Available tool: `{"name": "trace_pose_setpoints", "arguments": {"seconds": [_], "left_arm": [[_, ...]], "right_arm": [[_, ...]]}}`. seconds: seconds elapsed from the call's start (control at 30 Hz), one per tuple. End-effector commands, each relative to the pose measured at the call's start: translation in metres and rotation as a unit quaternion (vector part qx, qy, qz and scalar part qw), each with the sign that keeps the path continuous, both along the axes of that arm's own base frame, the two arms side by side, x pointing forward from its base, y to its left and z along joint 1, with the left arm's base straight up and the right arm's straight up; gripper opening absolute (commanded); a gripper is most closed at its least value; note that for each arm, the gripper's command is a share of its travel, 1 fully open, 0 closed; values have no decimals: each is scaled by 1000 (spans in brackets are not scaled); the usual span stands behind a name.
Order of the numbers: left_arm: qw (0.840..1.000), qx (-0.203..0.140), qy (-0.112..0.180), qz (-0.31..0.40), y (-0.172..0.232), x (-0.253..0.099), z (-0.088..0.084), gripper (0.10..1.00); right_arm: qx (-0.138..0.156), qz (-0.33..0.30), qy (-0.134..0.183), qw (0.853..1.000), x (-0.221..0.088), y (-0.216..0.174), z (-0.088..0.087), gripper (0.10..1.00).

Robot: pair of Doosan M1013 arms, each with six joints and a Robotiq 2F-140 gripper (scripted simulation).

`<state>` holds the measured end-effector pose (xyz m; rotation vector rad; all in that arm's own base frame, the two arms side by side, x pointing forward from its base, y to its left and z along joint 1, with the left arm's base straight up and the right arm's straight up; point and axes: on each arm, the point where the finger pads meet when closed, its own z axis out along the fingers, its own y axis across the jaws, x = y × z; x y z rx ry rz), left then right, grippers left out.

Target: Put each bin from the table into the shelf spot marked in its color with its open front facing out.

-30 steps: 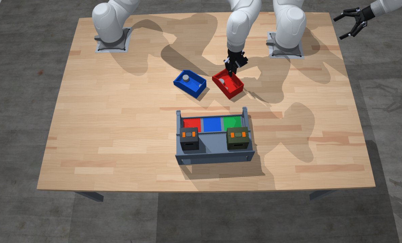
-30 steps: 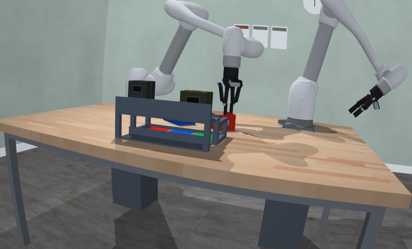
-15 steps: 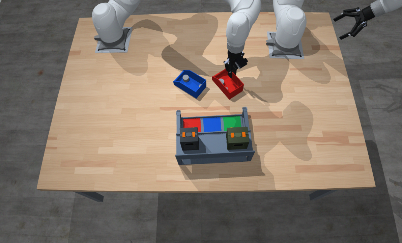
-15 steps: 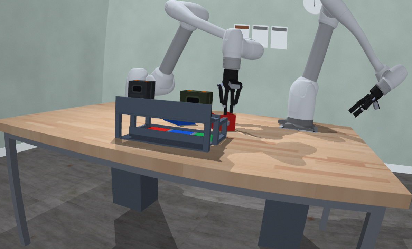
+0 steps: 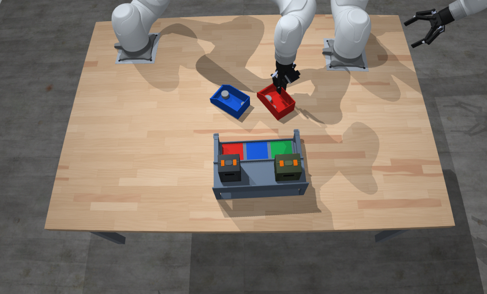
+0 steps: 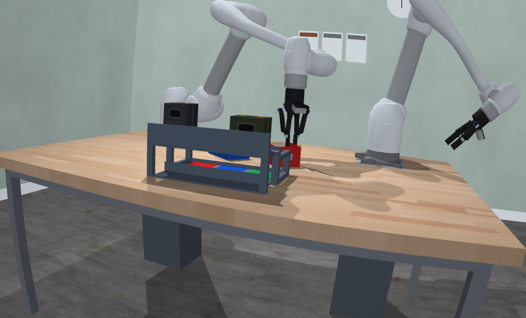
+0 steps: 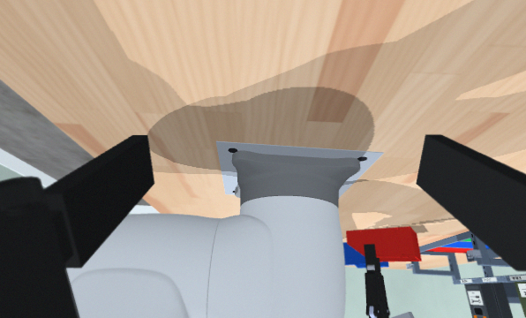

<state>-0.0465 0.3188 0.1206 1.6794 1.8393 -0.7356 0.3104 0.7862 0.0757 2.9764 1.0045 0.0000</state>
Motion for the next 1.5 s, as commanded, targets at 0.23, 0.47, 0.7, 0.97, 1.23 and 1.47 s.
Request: {"name": "trace_pose_setpoints", "arguments": {"seconds": [0.23, 0.47, 0.7, 0.97, 1.23, 1.47], "left_arm": [[1000, 0, 0, 0, 0, 0, 0, 1000], [1000, 0, 0, 0, 0, 0, 0, 1000], [1000, 0, 0, 0, 0, 0, 0, 1000], [1000, 0, 0, 0, 0, 0, 0, 1000], [1000, 0, 0, 0, 0, 0, 0, 1000], [1000, 0, 0, 0, 0, 0, 0, 1000]], "right_arm": [[1, 0, 0, 1000, 0, 0, 1, 99], [1, 0, 0, 1000, 0, 0, 1, 99], [1, 0, 0, 1000, 0, 0, 1, 99], [1, 0, 0, 1000, 0, 0, 1, 99], [1, 0, 0, 1000, 0, 0, 1, 99], [1, 0, 0, 1000, 0, 0, 1, 99]]}}
